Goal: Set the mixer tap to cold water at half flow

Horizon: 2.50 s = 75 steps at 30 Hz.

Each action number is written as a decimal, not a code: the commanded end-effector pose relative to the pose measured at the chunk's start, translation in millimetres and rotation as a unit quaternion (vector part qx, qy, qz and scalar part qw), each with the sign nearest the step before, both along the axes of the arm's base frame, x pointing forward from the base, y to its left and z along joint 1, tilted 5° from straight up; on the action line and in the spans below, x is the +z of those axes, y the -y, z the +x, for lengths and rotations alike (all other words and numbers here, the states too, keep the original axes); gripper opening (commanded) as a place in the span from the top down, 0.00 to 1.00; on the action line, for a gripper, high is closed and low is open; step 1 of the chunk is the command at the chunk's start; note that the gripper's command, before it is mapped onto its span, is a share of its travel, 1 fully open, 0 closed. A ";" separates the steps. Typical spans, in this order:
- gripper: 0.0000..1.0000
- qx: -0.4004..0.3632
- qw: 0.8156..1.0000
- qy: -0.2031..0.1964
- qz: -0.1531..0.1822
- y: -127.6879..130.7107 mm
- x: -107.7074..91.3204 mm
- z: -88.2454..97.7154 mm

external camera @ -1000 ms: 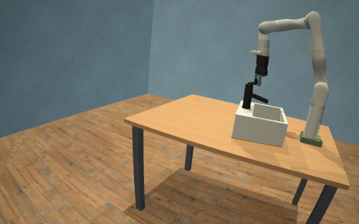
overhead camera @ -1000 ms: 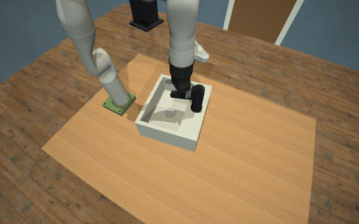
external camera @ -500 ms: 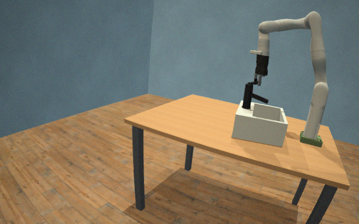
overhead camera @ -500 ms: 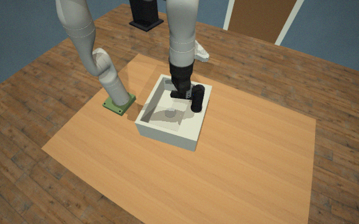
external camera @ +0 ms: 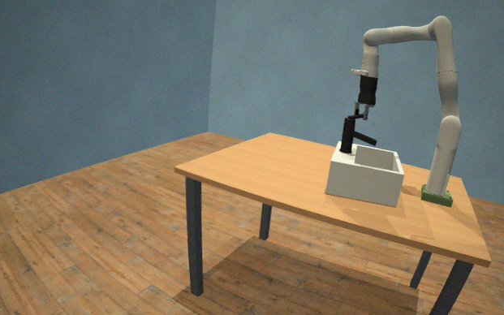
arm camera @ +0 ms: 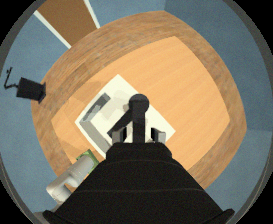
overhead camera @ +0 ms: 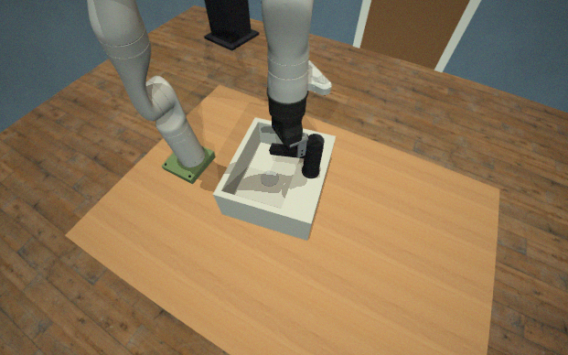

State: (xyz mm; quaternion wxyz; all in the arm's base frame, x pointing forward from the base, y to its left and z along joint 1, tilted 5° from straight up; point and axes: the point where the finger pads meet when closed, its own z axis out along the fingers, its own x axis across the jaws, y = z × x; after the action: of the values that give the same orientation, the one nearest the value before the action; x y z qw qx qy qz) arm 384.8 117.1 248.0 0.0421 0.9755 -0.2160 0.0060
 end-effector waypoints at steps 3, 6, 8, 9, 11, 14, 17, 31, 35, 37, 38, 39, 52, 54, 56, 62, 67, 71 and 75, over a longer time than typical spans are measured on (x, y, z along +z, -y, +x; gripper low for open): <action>0.00 0.000 1.000 0.001 0.000 -0.2 0.7 0.3; 0.00 0.000 1.000 0.001 0.000 -0.2 0.7 0.3; 0.00 0.000 1.000 0.001 0.000 -0.2 0.7 0.3; 0.00 0.000 1.000 0.001 0.000 -0.2 0.7 0.3; 0.00 0.000 1.000 0.001 0.000 -0.2 0.7 0.3; 0.00 0.000 1.000 0.001 0.000 -0.2 0.7 0.3; 0.00 0.000 1.000 0.001 0.000 -0.2 0.7 0.3; 0.00 0.000 1.000 0.001 0.000 -0.2 0.7 0.3; 0.00 0.000 1.000 0.001 0.000 -0.2 0.7 0.3; 0.00 0.000 1.000 0.001 0.000 -0.2 0.7 0.3; 0.00 0.000 1.000 0.001 0.000 -0.2 0.7 0.3; 0.00 0.000 1.000 0.001 0.000 -0.2 0.7 0.3; 0.00 0.000 1.000 0.001 0.000 -0.2 0.7 0.3; 0.00 0.000 1.000 0.001 0.000 -0.2 0.7 0.3; 0.00 0.000 1.000 0.001 0.000 -0.2 0.9 0.3; 0.00 0.000 1.000 0.001 0.000 -0.5 4.8 0.3; 0.00 0.000 1.000 0.001 0.000 -1.3 13.3 0.4; 0.00 0.000 1.000 0.001 0.000 -1.7 17.9 0.4; 0.00 0.000 1.000 0.001 0.000 -2.6 28.6 0.4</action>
State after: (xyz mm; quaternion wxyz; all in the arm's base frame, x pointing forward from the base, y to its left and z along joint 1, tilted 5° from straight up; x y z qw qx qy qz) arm 382.9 118.2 270.0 0.0440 0.9755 -0.2157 0.0024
